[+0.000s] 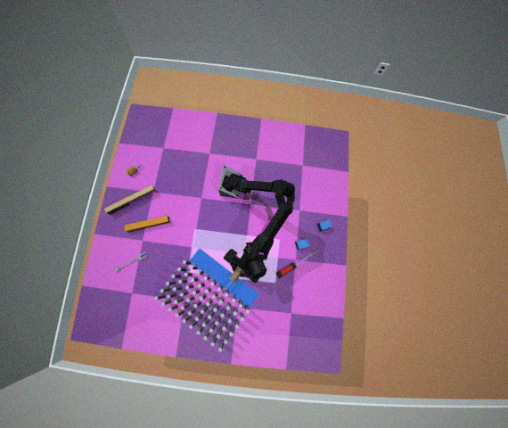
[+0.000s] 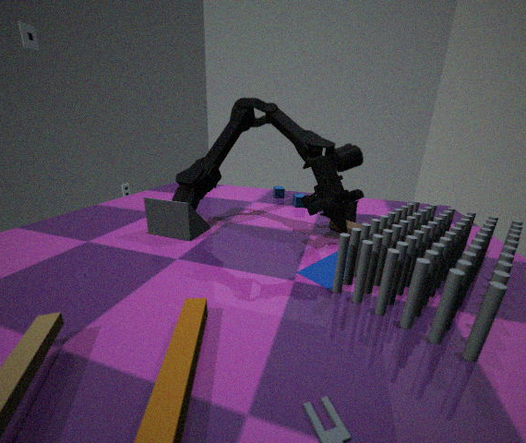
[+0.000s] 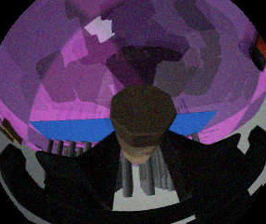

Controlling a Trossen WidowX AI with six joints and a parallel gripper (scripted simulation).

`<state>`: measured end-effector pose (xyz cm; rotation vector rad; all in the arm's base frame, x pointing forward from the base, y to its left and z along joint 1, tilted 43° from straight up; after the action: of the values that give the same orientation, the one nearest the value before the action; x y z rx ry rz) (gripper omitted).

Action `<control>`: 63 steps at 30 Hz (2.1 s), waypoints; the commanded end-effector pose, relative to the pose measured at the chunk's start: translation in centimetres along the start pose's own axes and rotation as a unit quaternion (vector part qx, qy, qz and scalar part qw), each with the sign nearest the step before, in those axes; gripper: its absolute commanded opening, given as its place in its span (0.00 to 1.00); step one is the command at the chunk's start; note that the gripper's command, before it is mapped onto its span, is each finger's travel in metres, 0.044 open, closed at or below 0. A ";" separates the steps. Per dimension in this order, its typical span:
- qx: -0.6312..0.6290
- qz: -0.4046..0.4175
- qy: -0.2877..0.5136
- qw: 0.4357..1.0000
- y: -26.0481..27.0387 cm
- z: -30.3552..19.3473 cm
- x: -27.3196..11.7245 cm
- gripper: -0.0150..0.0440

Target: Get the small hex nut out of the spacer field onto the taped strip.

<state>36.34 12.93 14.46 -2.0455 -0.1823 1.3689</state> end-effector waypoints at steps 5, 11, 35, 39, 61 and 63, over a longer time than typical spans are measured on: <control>-0.002 -0.002 0.004 1.000 0.0 -0.7 0.2 0.25; -0.002 -0.002 0.004 1.000 0.0 -0.7 0.4 0.25; 0.000 -0.001 0.004 1.000 0.0 0.7 1.5 0.25; 0.000 -0.001 0.004 1.000 0.0 0.9 1.3 0.25; 0.000 -0.001 0.003 1.000 -0.2 2.4 0.5 0.25; 0.000 -0.001 0.003 1.000 -0.2 2.5 0.5 0.25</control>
<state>34.72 14.36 13.46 -2.0503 -0.1820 1.3648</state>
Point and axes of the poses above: the point midway between the two fingers, 35 mm back from their tips, its own x axis out along the fingers, its own y axis across the jaws, z = x × y, the point moved 7 cm from there along -x, back along the fingers, and after that the axes turned 8 degrees about -x, right-handed, at the moved point
